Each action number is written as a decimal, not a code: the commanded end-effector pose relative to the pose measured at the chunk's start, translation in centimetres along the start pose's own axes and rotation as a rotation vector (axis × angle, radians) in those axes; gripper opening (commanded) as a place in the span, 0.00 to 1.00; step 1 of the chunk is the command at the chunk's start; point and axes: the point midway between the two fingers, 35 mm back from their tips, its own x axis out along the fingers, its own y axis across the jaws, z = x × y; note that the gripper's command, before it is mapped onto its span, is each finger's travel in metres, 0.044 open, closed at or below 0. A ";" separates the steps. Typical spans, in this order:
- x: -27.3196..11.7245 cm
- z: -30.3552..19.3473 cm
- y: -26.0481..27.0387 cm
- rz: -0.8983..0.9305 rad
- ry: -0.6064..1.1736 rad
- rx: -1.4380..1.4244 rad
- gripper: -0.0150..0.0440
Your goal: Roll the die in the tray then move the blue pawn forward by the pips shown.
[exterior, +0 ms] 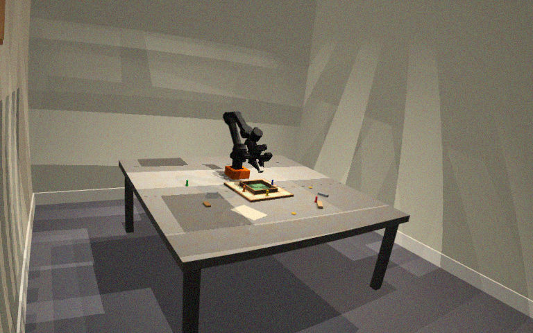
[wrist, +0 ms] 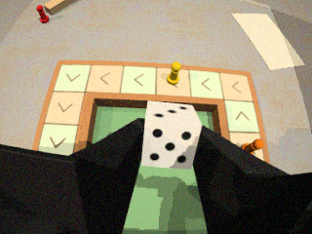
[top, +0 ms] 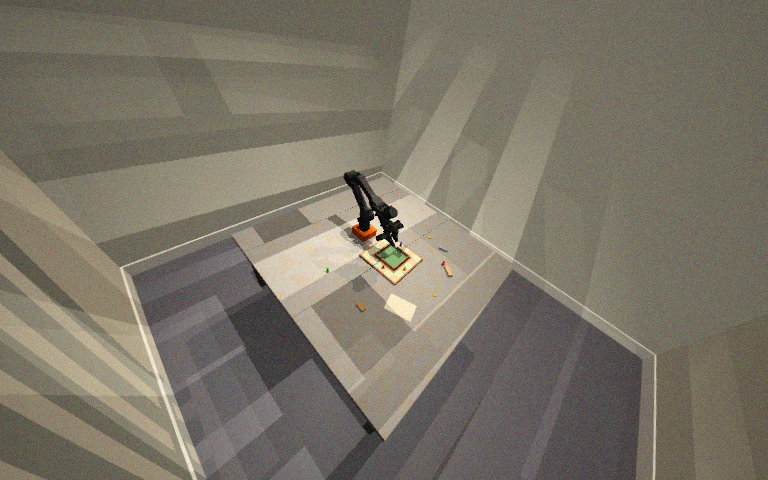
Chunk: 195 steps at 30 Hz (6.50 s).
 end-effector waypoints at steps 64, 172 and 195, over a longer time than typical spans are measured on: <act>2.3 -4.2 11.5 0.267 0.816 -0.565 0.59; -4.5 -9.2 6.3 0.264 0.825 -0.566 0.25; -1.5 -12.6 6.3 0.264 0.825 -0.566 0.25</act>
